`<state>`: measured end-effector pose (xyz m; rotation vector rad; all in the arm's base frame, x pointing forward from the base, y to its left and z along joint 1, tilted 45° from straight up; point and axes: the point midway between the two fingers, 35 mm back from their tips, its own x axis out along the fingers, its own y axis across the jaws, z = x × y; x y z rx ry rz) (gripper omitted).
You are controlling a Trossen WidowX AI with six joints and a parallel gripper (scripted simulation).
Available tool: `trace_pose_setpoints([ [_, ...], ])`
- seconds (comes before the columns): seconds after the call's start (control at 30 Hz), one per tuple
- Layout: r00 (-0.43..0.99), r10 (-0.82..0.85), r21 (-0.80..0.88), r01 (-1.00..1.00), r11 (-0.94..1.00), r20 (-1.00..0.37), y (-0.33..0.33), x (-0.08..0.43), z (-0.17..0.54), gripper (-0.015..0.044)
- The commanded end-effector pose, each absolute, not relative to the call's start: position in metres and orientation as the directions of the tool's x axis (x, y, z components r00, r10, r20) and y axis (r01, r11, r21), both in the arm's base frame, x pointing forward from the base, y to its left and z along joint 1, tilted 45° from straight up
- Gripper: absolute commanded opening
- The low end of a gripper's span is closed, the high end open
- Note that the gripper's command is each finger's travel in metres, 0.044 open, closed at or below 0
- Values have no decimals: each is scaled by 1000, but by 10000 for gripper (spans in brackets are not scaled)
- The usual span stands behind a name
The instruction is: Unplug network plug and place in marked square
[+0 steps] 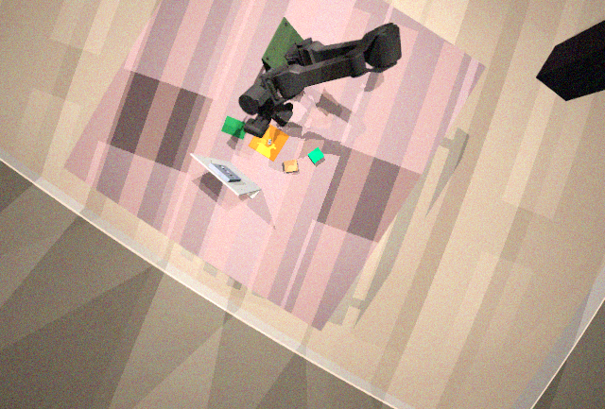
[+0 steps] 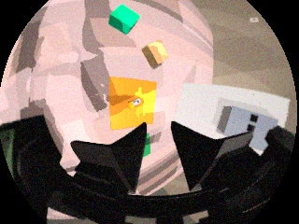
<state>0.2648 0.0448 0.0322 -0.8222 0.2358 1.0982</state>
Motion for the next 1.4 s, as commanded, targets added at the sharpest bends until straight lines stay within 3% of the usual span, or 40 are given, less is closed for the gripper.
trace_pose_setpoints([
  [0.0,468,697,-480,-855,199,-544,42,265,38,156],
  [1.37,466,693,-477,-856,198,-550,-26,275,106,156],
])
